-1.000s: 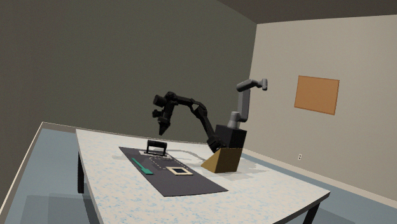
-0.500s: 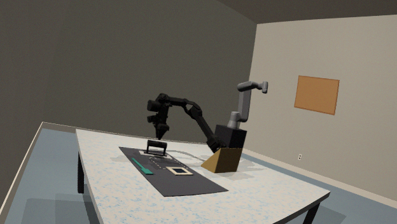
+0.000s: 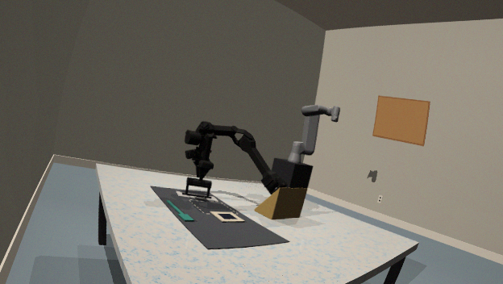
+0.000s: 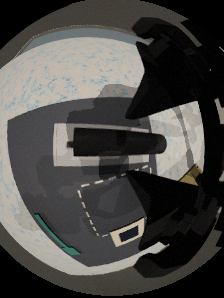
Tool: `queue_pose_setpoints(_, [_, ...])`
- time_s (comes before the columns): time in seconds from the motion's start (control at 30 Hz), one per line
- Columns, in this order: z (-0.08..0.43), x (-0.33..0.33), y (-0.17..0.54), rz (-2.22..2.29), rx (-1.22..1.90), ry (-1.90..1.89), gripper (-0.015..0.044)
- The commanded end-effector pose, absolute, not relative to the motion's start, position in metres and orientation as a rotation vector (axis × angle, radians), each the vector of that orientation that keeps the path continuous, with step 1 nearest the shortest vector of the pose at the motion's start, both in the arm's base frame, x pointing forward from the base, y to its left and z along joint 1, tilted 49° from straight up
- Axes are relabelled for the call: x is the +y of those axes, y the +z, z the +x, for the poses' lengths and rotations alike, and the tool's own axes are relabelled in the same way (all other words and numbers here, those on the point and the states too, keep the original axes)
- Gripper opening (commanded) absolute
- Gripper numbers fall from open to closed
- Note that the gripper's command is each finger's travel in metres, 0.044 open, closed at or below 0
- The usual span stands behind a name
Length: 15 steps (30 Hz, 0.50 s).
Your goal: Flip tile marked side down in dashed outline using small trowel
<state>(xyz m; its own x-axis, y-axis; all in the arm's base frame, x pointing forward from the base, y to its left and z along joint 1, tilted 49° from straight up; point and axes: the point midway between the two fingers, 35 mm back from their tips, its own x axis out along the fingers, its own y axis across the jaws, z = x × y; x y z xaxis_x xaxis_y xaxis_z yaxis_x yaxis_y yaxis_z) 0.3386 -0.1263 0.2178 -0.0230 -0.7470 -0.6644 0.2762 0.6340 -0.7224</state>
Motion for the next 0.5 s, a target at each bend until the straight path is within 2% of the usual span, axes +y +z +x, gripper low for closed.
queue_pose_setpoints(0.0, [0.339, -0.131, 0.214, -0.443, 1.361, -0.858, 0.0270])
queue_pose_setpoints(0.47, [0.338, -0.147, 0.201, -0.444, 1.360, -0.859, 0.0270])
